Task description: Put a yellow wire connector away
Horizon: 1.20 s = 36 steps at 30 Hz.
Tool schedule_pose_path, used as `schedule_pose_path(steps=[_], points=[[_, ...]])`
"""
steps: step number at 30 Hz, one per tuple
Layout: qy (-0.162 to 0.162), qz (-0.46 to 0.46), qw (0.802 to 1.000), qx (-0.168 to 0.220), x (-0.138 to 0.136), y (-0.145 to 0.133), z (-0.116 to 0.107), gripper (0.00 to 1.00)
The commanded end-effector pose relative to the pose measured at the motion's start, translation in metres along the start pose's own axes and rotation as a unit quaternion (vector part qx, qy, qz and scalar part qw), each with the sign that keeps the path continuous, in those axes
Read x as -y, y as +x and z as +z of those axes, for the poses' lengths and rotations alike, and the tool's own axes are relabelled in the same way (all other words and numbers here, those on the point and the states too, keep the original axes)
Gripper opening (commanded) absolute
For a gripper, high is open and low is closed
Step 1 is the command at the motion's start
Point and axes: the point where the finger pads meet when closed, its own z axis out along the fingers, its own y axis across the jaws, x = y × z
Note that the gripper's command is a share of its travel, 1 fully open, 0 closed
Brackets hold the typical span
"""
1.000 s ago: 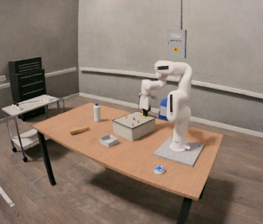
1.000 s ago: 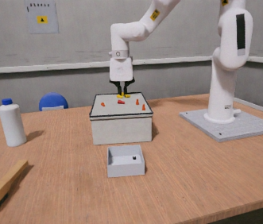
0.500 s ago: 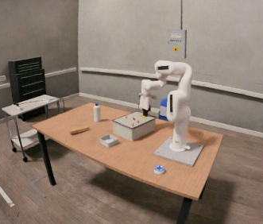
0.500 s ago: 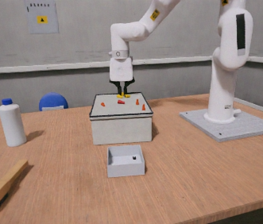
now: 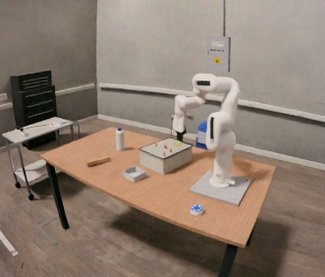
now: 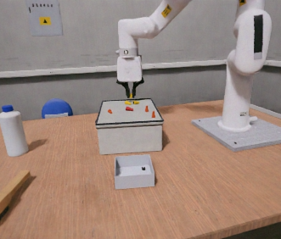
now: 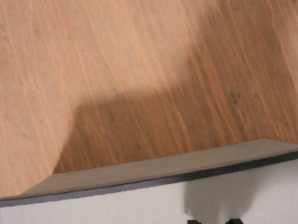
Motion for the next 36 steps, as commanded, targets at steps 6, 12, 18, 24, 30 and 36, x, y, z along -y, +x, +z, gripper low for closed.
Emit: schedule_pose_path(steps=[6, 12, 18, 24, 30, 36], points=[[0.003, 0.0, 1.0, 0.0, 0.001, 0.0, -0.041, 0.03], [0.003, 0.0, 1.0, 0.0, 0.001, 0.0, -0.048, 0.03], [0.003, 0.0, 1.0, 0.0, 0.001, 0.0, -0.049, 0.03], [0.003, 0.0, 1.0, 0.0, 0.001, 0.0, -0.049, 0.03], [0.003, 0.0, 1.0, 0.0, 0.001, -0.002, -0.049, 0.03], [0.003, 0.0, 1.0, 0.0, 0.0, -0.012, -0.049, 0.03]])
